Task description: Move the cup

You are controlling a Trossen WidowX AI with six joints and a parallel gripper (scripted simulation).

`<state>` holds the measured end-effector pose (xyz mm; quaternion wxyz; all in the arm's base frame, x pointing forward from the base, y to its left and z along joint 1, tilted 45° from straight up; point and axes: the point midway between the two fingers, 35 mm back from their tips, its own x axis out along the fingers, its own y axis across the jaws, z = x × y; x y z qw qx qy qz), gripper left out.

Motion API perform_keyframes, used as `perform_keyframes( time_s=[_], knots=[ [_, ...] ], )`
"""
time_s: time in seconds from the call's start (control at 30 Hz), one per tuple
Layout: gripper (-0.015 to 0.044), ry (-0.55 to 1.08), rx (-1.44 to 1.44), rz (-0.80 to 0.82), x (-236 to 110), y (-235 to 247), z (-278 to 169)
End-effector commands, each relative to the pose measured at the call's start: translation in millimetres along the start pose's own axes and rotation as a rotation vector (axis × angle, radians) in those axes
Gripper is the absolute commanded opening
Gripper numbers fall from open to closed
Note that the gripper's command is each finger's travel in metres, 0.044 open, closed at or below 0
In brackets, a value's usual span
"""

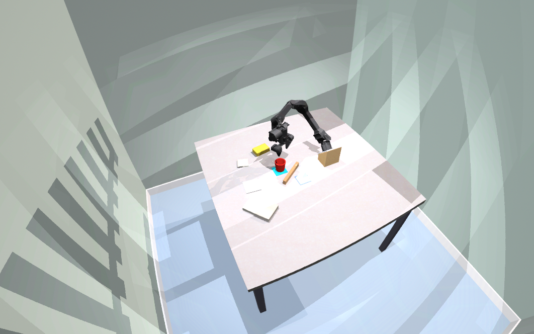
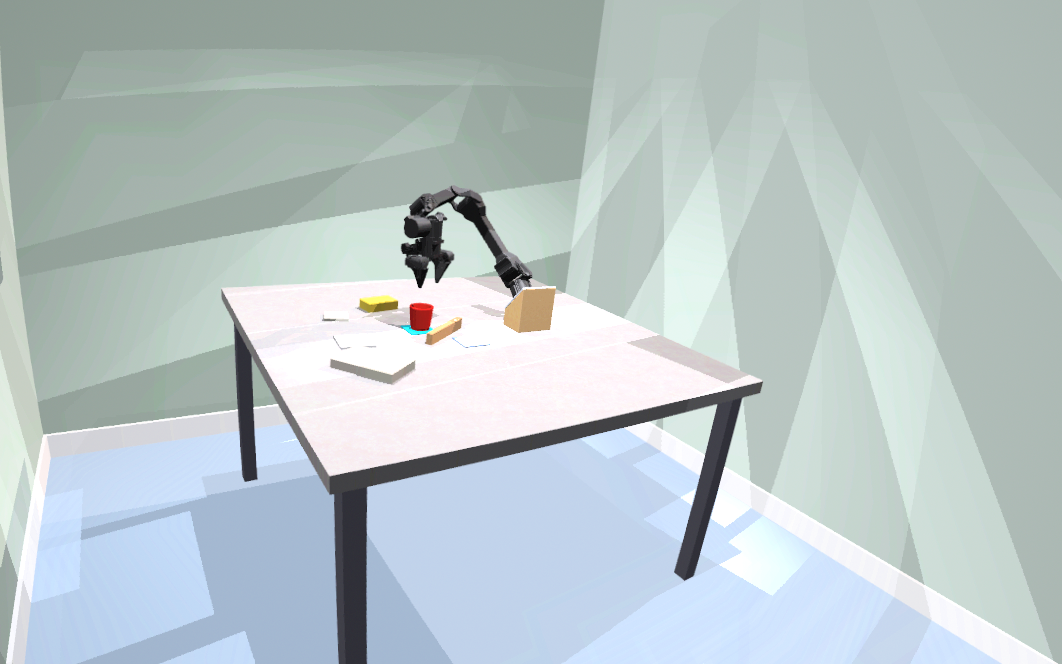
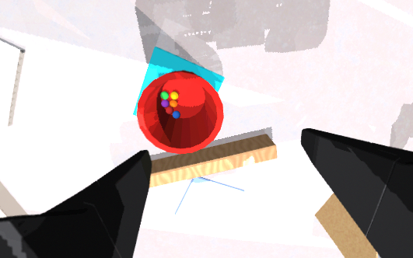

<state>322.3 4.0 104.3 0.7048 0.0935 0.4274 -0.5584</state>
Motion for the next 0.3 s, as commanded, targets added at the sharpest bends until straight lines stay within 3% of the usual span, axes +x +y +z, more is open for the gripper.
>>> perform_keyframes(
  time_s=[0.0,0.27],
  knots=[
    [0.0440,0.005,0.005,0.006,-15.4,0.3,-0.2],
    [0.0440,-0.001,0.001,0.005,-15.7,-0.7,1.0]
  ],
)
